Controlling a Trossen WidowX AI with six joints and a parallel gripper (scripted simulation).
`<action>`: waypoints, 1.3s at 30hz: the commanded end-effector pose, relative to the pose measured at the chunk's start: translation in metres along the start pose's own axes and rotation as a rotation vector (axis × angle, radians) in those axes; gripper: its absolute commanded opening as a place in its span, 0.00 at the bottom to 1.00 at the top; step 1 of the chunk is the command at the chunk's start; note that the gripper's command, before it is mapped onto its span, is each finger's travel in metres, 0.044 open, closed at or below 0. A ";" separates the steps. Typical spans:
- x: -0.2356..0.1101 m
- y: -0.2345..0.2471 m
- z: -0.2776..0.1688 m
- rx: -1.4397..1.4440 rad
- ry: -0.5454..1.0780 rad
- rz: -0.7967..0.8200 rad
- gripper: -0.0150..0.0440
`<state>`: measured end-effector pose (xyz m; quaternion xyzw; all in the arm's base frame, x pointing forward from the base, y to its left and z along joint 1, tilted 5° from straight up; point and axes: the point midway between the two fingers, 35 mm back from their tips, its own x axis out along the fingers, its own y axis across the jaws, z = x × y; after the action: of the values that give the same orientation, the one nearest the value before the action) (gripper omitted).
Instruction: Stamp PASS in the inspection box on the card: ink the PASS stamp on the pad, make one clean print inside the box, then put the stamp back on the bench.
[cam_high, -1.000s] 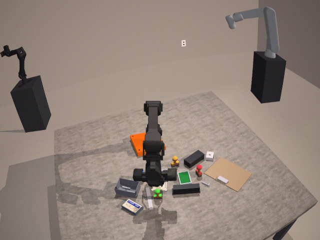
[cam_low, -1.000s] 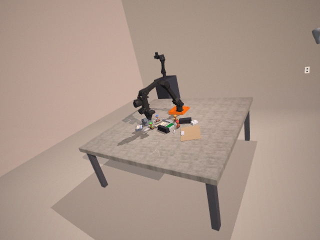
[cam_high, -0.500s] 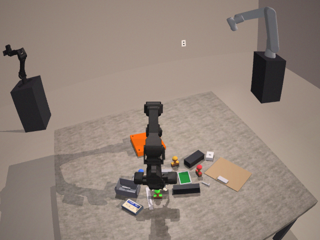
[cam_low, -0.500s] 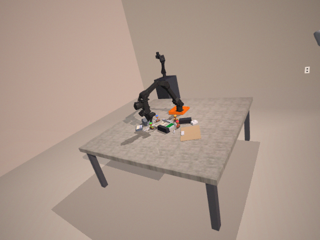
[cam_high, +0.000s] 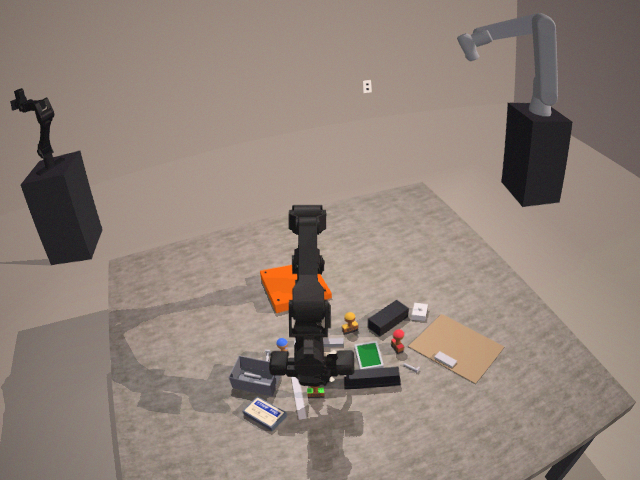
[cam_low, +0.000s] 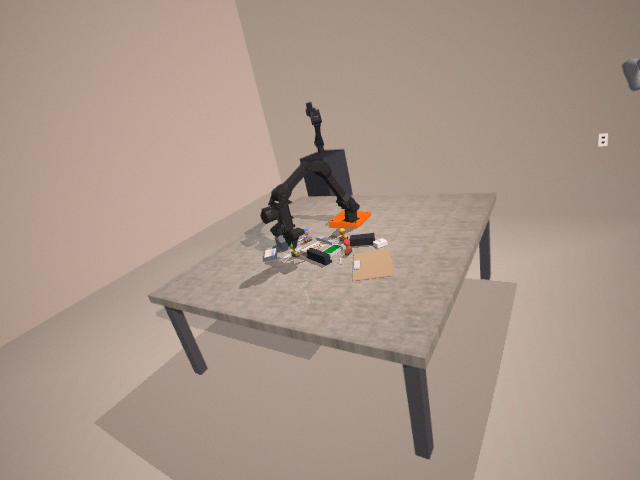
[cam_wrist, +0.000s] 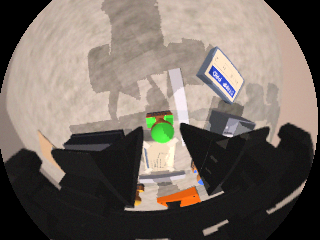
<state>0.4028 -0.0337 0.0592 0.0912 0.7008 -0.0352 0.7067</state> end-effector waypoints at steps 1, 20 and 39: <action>0.010 -0.001 -0.002 0.004 0.009 -0.004 0.62; 0.030 -0.001 -0.004 0.004 0.009 -0.004 0.62; 0.027 0.000 -0.003 0.000 0.005 0.000 0.41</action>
<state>0.4001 -0.0311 0.0320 0.0912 0.7027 -0.0352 0.7047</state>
